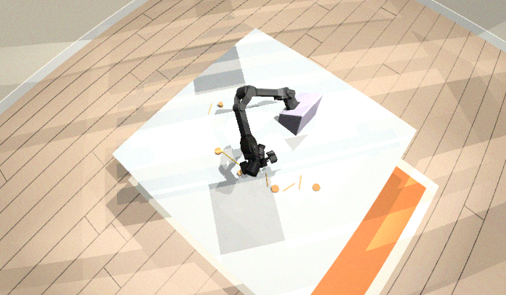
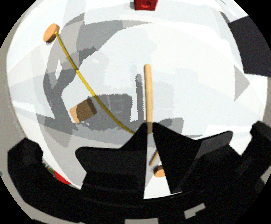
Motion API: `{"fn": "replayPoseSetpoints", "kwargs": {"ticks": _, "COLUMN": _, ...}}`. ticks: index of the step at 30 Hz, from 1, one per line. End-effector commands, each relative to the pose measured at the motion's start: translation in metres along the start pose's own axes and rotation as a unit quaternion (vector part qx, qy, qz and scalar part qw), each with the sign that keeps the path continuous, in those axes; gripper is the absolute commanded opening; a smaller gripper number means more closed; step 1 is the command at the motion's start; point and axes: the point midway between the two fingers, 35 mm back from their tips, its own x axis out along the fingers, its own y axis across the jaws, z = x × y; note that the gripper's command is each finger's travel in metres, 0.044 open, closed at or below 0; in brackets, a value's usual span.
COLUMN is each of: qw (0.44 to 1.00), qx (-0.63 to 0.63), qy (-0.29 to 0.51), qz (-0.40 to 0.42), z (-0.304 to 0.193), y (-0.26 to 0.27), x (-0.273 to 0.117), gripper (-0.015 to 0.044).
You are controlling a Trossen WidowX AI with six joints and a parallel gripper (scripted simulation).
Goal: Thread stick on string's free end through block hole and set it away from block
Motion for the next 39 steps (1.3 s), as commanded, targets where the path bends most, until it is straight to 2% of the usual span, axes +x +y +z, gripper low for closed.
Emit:
{"fn": "replayPoseSetpoints", "kwargs": {"ticks": 1, "qw": 1.0, "qx": -0.002, "qy": -0.003, "qz": 0.0, "z": 0.004, "y": -0.004, "x": 0.005, "gripper": 0.0}}
{"fn": "replayPoseSetpoints", "kwargs": {"ticks": 39, "qw": 1.0, "qx": -0.003, "qy": -0.003, "qz": 0.0, "z": 0.041, "y": -0.007, "x": 0.009, "gripper": 0.0}}
